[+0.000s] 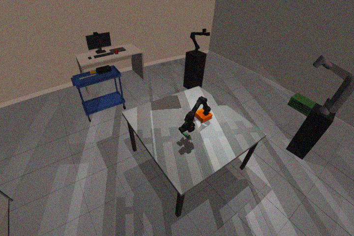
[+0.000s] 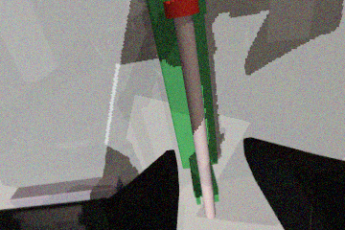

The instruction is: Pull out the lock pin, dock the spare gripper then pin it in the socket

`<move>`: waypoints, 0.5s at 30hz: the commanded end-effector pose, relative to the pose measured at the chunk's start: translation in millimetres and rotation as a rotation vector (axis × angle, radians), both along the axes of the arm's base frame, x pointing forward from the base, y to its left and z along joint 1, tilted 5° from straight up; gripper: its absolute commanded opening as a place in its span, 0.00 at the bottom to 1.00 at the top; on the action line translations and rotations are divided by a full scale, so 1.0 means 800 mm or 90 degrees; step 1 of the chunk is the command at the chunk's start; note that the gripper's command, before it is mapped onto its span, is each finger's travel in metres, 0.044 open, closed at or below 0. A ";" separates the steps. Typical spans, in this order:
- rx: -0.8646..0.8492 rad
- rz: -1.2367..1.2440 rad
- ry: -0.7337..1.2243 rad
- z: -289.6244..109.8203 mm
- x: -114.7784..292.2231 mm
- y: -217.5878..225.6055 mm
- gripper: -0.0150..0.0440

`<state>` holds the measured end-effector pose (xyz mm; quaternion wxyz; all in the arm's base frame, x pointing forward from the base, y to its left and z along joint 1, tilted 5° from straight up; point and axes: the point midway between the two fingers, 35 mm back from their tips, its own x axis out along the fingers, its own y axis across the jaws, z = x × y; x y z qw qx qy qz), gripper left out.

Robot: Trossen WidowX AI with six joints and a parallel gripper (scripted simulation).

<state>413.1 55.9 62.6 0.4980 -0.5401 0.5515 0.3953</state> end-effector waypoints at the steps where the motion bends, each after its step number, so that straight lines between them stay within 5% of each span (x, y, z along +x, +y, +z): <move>1: 0.003 0.001 0.004 -0.010 -0.001 0.001 0.56; 15: 0.003 0.001 0.004 -0.038 0.001 0.002 0.56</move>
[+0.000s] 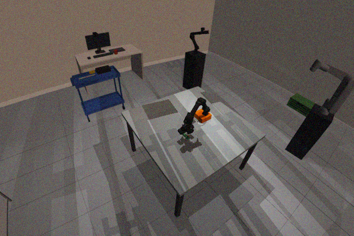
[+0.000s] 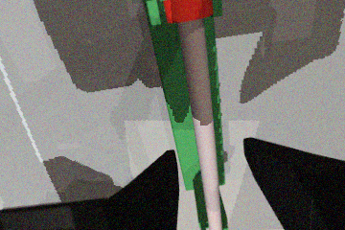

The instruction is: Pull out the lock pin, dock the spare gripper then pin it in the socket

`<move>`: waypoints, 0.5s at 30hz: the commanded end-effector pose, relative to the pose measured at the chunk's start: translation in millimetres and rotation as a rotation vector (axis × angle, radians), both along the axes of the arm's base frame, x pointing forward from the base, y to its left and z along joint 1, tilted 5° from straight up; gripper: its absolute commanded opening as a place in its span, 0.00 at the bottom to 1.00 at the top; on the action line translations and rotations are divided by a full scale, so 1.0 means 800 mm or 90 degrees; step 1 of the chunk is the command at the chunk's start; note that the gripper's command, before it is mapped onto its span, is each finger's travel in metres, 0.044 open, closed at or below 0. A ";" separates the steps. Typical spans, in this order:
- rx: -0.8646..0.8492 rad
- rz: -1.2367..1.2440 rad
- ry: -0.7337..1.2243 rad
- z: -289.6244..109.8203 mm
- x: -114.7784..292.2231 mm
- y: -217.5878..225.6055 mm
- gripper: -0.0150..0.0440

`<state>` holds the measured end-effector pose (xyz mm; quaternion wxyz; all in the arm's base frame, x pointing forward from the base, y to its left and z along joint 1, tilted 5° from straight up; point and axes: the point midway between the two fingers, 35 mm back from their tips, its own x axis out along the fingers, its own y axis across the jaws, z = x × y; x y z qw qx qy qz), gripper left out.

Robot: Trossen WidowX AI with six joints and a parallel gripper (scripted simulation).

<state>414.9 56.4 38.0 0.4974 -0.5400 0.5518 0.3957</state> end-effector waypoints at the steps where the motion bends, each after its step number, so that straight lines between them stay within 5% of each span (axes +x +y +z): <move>1: 0.003 0.001 0.003 -0.009 -0.001 0.001 0.56; 12: 0.003 0.001 0.003 -0.024 -0.001 0.001 0.56; 15: 0.003 0.001 0.003 -0.024 -0.001 0.001 0.43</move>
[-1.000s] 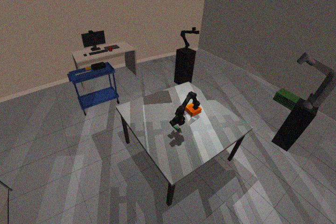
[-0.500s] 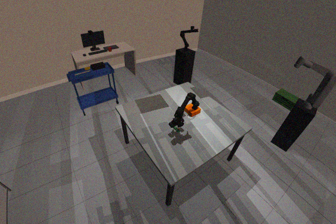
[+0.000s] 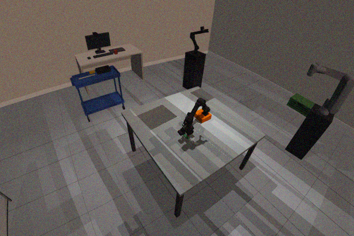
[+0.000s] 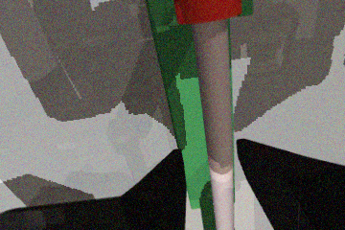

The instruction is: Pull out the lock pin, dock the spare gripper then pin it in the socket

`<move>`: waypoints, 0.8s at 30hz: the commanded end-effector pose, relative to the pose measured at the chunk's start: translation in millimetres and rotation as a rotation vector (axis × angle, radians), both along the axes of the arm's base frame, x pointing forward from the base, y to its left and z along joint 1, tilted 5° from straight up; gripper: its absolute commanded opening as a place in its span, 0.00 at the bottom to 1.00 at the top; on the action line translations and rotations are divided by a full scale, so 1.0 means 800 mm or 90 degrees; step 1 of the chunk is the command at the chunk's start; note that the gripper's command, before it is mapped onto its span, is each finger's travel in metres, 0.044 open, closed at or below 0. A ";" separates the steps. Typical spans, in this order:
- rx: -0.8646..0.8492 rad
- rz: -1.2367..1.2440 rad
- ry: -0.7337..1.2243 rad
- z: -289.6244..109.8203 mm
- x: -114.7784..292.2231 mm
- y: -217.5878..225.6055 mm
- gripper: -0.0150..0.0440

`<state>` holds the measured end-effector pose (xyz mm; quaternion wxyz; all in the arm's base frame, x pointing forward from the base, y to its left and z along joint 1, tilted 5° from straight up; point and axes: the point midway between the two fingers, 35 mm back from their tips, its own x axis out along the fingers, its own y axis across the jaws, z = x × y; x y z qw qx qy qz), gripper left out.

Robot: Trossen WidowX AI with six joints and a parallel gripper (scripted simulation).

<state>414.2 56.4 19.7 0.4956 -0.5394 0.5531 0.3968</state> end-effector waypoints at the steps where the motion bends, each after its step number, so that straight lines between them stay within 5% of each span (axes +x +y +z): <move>1: 0.004 0.001 0.000 -0.001 0.000 0.001 0.38; 4: 0.004 0.001 0.000 -0.001 0.000 0.001 0.25; 24: 0.004 0.001 0.000 0.042 -0.002 -0.001 0.25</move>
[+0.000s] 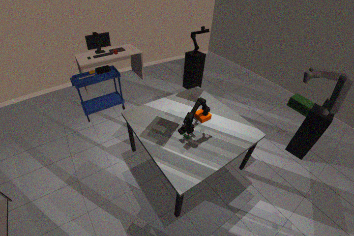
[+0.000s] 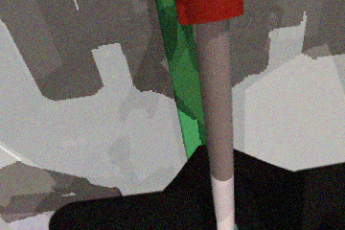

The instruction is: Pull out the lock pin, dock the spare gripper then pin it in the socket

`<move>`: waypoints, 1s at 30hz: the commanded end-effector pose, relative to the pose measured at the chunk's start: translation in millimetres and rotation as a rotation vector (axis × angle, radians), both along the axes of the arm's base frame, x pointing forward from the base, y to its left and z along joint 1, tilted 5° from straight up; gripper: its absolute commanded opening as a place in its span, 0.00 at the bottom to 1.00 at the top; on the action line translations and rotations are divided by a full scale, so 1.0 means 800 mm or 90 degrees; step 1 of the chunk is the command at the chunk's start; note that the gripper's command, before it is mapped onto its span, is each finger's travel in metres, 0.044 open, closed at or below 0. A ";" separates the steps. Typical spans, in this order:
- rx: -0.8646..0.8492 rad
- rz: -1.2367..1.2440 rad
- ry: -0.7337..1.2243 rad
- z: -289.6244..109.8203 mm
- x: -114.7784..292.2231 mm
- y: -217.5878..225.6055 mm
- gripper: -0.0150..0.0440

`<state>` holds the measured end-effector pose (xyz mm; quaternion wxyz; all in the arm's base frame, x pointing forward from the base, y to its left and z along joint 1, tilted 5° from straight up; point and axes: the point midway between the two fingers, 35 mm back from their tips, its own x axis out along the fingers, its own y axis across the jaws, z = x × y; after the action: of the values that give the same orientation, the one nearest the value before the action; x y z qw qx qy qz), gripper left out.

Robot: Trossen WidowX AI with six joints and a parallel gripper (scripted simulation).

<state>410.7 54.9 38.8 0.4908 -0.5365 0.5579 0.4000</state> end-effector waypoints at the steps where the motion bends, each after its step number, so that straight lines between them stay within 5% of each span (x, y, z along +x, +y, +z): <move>1: 0.005 0.002 -0.010 0.023 0.002 0.001 0.25; 10: 0.005 0.002 -0.010 0.061 -0.004 -0.002 0.25; 30: 0.002 -0.002 -0.006 0.059 -0.023 0.003 0.25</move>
<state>397.8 54.6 82.0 0.4911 -0.5363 0.5579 0.4000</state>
